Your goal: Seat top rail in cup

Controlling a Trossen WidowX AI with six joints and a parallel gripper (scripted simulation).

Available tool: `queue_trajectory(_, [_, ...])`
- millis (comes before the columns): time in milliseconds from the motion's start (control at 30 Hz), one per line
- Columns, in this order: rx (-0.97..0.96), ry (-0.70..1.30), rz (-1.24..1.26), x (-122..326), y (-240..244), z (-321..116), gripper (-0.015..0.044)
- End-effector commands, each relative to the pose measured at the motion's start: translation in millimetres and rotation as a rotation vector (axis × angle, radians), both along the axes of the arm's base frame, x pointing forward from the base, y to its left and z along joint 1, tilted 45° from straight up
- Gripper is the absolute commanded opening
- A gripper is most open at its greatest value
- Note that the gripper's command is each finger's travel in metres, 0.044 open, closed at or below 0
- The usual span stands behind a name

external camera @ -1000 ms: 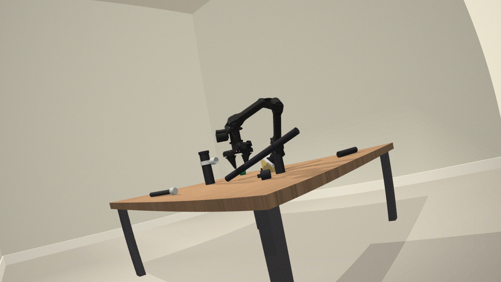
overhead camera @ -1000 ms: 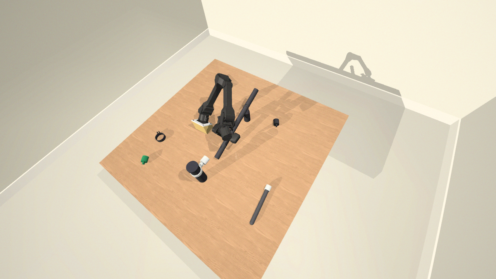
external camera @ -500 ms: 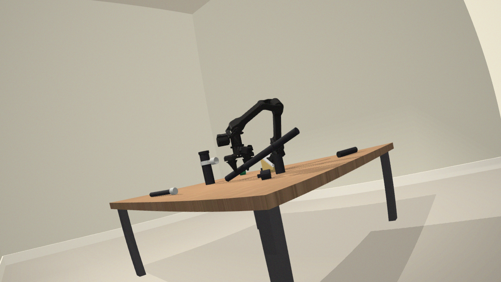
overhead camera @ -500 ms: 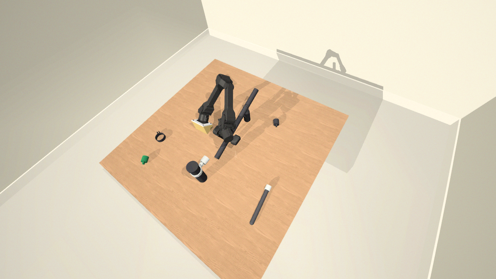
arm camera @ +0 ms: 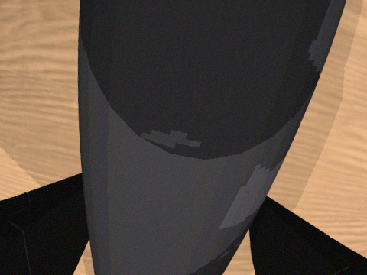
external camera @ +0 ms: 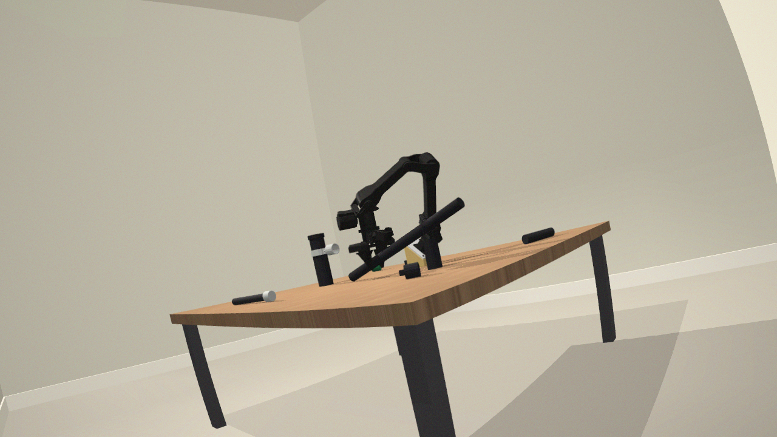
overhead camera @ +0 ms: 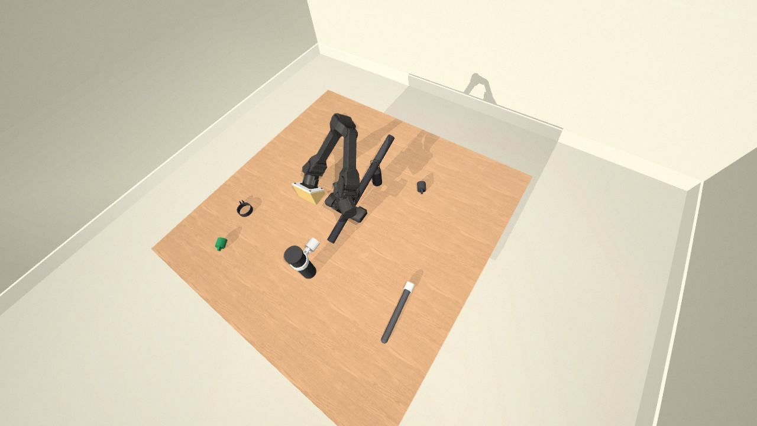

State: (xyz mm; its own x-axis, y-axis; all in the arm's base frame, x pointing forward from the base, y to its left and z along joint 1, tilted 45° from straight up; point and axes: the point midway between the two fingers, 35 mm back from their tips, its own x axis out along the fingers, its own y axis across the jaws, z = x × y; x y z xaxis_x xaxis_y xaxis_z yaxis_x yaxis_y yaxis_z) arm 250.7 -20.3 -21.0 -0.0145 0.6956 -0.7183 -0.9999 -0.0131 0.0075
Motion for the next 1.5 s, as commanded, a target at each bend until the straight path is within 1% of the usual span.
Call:
queue_trajectory(0, [0.003, 0.002, -0.004, 0, 1, 0, 0.0171])
queue_trajectory(300, [0.003, 0.002, -0.004, 0, 1, 0, 0.0111])
queue_trajectory(433, [0.003, 0.002, -0.004, 0, -3, 3, 0.0006])
queue_trajectory(467, [0.003, 0.002, -0.004, 0, -3, 3, 0.0])
queue_trajectory(633, [-0.064, -0.002, -0.001, 1, -20, 8, 0.0])
queue_trajectory(900, [-0.288, 0.004, -0.002, -1, -75, 31, 0.0])
queue_trajectory(1467, [-0.268, 0.009, -0.003, -2, -71, 30, 0.0])
